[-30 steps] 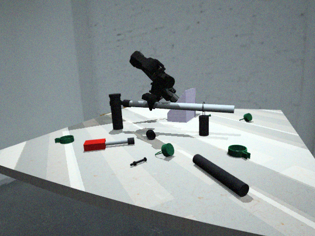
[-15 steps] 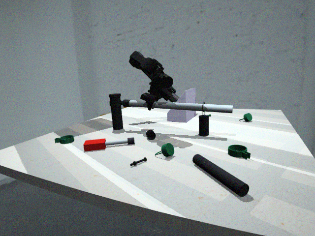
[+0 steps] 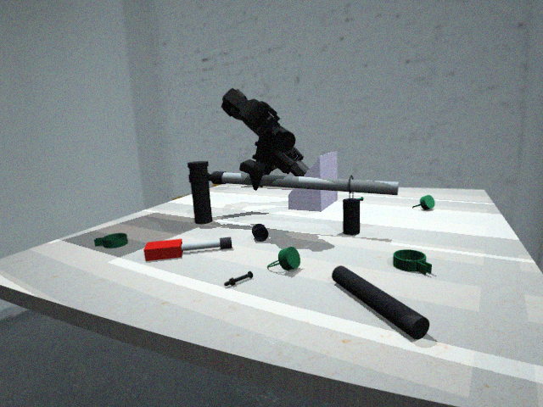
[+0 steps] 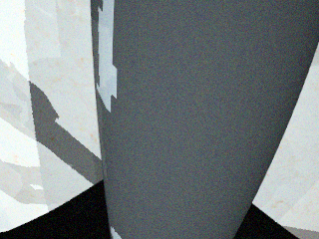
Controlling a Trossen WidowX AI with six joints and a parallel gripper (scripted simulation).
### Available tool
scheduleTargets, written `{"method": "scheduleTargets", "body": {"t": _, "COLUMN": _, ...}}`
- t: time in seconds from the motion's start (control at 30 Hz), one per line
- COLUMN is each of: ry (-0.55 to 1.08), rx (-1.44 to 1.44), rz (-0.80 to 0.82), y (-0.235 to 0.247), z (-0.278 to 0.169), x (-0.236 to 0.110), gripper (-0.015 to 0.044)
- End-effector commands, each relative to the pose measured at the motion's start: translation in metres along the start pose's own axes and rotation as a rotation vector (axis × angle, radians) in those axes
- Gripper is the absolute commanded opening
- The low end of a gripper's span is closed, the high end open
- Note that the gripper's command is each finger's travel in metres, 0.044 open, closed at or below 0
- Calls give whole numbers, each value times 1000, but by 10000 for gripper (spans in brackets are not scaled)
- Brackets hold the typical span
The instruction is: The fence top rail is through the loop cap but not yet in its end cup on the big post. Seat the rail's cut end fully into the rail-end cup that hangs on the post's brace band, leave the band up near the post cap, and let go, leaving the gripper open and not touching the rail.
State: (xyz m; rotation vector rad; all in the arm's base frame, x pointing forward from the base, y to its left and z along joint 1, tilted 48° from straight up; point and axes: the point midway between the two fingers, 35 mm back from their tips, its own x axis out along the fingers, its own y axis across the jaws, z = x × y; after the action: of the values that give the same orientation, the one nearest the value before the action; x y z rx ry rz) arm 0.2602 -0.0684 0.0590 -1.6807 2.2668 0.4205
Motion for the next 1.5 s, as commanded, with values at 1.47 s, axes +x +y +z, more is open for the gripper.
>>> {"method": "scheduleTargets", "body": {"t": 1.47, "ry": -3, "rx": 1, "rz": 2, "y": -1, "z": -14, "x": 4, "gripper": 184}}
